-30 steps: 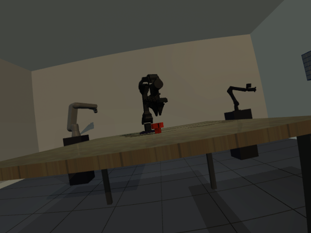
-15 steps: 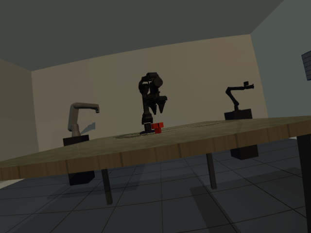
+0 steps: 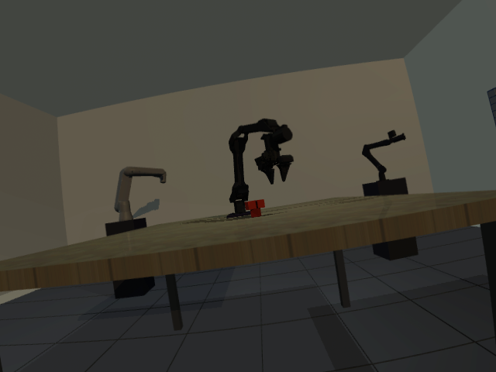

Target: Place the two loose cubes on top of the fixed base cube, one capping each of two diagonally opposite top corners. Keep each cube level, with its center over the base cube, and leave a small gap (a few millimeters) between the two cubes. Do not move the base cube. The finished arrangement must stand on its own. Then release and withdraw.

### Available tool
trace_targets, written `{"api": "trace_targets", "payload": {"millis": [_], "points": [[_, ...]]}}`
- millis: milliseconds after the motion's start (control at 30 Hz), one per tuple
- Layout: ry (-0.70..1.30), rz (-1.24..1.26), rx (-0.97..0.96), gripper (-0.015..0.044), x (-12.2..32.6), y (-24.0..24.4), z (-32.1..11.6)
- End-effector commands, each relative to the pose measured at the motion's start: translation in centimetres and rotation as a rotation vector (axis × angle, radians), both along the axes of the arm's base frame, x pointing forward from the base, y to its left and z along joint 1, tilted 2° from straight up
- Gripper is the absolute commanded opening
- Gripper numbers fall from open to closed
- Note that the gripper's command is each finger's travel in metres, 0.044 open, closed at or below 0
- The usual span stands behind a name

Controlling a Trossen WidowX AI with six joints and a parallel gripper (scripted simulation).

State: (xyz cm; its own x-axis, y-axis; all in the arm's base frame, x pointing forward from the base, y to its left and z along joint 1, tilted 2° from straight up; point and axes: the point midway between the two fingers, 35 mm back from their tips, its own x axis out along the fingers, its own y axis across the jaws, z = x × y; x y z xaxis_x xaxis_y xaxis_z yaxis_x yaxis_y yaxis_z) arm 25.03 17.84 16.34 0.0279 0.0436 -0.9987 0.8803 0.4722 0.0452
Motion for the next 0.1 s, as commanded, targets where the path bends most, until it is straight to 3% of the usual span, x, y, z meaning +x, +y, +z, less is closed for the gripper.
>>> {"api": "trace_targets", "payload": {"millis": [0, 67], "points": [[-0.001, -0.019, 0.002, 0.04, -0.1, 0.4, 0.15], [-0.001, -0.019, 0.002, 0.04, -0.1, 0.4, 0.15]]}}
